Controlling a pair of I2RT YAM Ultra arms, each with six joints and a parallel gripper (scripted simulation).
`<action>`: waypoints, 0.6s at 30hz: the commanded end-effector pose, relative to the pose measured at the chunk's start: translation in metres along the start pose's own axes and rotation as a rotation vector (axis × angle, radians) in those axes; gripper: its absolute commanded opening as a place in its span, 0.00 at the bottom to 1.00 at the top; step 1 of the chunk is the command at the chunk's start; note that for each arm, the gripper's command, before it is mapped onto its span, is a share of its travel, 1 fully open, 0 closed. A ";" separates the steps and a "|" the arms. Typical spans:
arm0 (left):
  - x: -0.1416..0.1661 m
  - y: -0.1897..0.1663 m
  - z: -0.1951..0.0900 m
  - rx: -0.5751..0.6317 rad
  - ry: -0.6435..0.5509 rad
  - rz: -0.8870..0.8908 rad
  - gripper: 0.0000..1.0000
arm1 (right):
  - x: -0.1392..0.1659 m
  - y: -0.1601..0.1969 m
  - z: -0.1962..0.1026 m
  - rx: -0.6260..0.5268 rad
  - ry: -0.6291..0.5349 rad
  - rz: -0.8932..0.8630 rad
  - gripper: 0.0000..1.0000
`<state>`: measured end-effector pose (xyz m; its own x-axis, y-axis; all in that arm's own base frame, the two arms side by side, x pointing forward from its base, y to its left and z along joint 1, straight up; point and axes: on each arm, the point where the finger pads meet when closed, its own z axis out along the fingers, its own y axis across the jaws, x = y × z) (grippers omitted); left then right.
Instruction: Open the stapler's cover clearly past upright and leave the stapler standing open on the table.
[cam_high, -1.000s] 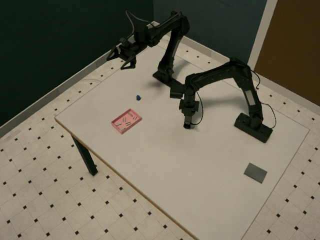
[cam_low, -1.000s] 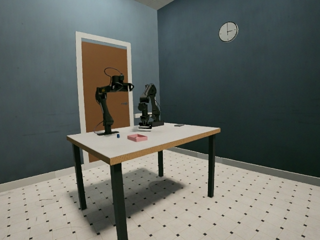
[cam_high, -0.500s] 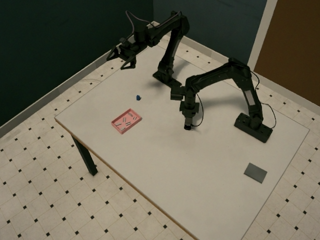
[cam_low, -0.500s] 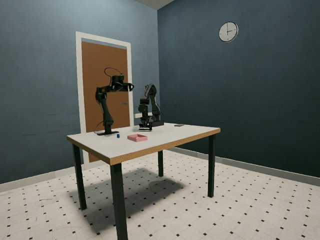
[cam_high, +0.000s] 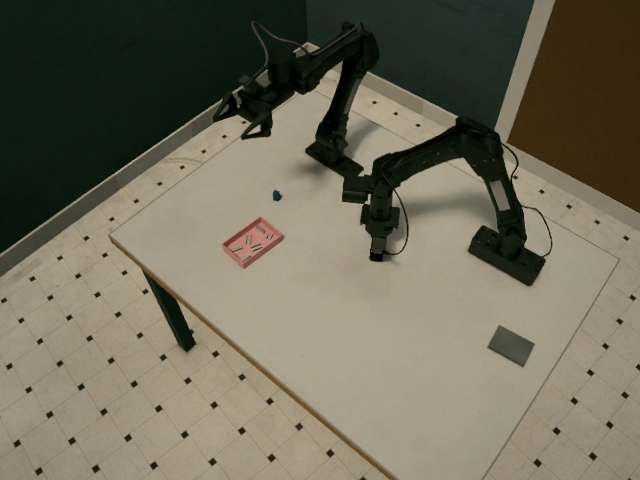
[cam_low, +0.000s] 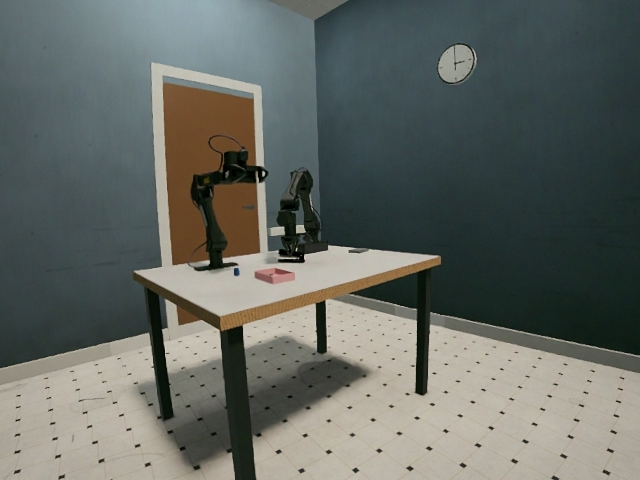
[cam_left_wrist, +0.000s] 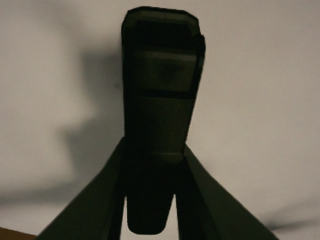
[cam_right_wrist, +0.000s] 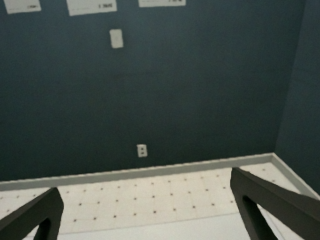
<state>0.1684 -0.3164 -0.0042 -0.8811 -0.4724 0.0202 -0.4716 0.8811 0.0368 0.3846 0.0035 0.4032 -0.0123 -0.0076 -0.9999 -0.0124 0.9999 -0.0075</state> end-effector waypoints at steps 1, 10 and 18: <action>0.003 -0.004 -0.006 0.036 -0.012 0.006 0.22 | -0.010 -0.002 -0.004 0.012 -0.029 0.007 1.00; 0.003 -0.003 0.001 0.026 -0.012 0.008 0.22 | -0.010 -0.002 -0.004 0.012 -0.029 0.007 1.00; 0.003 -0.002 0.004 0.021 -0.012 0.008 0.44 | -0.010 -0.002 -0.004 0.012 -0.029 0.007 1.00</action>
<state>0.1702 -0.3196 -0.0072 -0.8809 -0.4729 0.0201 -0.4727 0.8811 0.0159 0.3846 0.0035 0.4032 -0.0123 -0.0076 -0.9999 -0.0124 0.9999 -0.0075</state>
